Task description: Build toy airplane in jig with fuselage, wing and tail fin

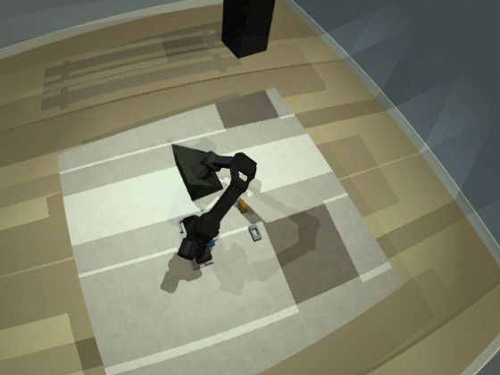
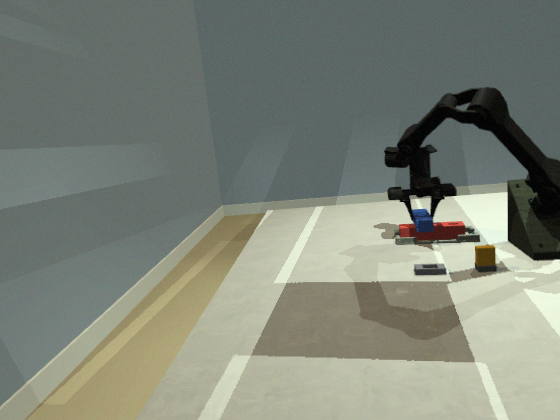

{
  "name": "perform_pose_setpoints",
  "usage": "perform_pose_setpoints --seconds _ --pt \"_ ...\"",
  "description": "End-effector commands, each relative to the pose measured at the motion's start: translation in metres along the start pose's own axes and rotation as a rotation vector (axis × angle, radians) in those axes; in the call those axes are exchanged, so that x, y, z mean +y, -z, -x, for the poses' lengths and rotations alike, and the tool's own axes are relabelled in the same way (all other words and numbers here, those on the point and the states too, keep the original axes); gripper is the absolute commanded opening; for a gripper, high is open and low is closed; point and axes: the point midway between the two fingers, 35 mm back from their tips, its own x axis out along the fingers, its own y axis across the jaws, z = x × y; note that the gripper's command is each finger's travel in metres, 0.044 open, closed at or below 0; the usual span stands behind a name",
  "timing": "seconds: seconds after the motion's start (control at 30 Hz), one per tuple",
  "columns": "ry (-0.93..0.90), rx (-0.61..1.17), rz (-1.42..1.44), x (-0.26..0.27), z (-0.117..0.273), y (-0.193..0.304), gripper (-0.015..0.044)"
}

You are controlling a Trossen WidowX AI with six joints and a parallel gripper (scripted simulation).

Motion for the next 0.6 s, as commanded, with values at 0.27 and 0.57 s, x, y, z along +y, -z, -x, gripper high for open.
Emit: perform_pose_setpoints --seconds 0.27,0.57 --pt "0.000 0.000 0.000 0.000 0.000 0.000 0.0440" --pt "-0.001 0.001 -0.004 0.000 0.083 0.001 0.0440"
